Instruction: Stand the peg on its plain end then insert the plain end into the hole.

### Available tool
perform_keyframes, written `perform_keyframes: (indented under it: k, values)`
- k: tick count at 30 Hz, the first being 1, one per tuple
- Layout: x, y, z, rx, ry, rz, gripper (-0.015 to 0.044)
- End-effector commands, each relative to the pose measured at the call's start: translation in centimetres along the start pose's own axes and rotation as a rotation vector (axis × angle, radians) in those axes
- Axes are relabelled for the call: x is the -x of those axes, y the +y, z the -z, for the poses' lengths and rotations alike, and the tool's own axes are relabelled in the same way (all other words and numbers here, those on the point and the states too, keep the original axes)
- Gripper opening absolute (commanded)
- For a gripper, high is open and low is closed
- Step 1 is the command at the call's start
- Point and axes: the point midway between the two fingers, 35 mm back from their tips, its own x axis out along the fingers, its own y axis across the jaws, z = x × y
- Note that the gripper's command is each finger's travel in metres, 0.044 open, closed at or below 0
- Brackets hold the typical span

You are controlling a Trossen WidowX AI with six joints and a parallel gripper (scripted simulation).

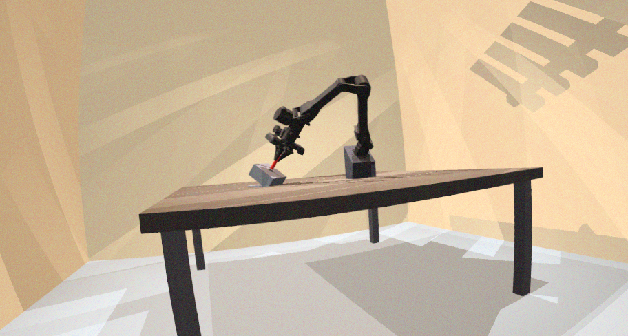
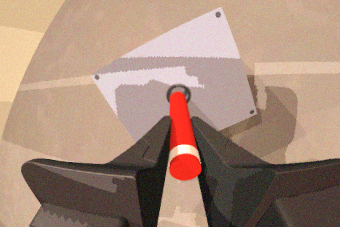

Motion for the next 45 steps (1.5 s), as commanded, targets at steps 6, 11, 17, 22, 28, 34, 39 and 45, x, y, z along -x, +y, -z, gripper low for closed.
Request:
perform_keyframes:
  k: [6,11,17,22,28,34,39,45]
  values:
    - [-0.5,-0.2,-0.1,0.000,0.001,0.002,0.0000]
    - [-0.8,-0.2,-0.1,0.000,0.001,0.002,0.0000]
    - [-1.2,-0.3,-0.1,0.000,0.001,0.002,0.0000]
    - [-1.5,-0.3,-0.1,0.000,0.001,0.002,0.0000]
    - [-1.9,-0.2,-0.2,0.000,0.001,0.001,0.0000]
    - [-2.3,-0.2,-0.2,0.000,0.001,0.001,0.0000]
    - [-2.7,-0.2,-0.2,0.000,0.001,0.001,0.0000]
    - [-3.1,-0.2,-0.2,0.000,0.001,0.001,0.0000]
